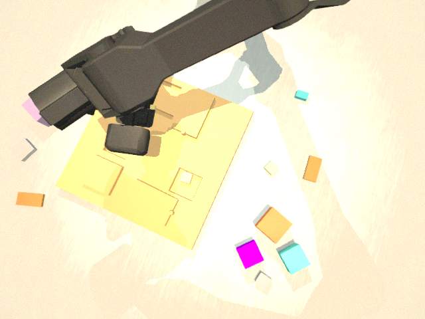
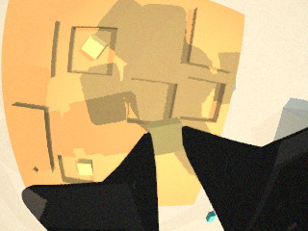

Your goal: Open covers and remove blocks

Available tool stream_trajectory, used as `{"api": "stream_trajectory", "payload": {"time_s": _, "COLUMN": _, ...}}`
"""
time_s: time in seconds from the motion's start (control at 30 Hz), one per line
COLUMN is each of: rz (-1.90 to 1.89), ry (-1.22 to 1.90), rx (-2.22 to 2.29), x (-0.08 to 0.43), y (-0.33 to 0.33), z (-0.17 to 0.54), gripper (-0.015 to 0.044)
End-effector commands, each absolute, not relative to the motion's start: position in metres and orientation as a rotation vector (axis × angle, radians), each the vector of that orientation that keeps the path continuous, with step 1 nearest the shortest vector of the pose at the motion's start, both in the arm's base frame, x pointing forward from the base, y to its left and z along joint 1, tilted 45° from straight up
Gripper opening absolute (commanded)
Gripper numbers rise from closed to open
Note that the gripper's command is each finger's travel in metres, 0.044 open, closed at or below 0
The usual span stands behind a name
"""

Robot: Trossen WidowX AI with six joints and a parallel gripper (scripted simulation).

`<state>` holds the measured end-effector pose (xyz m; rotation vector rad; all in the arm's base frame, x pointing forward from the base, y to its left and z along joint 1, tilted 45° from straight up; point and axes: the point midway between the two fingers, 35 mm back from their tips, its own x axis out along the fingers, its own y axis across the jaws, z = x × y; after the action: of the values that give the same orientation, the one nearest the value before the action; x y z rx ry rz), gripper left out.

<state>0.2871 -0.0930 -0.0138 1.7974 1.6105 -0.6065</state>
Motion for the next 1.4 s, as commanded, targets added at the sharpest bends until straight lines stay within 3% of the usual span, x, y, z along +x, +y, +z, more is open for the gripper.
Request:
{"api": "stream_trajectory", "payload": {"time_s": 0.0, "rz": -0.602, "ry": 1.606, "rx": 1.789, "x": 0.286, "y": -0.102, "z": -0.005, "gripper": 0.008}}
{"api": "stream_trajectory", "payload": {"time_s": 1.37, "rz": -0.632, "ry": 1.587, "rx": 1.774, "x": 0.302, "y": 0.004, "z": 0.102, "gripper": 0.008}}
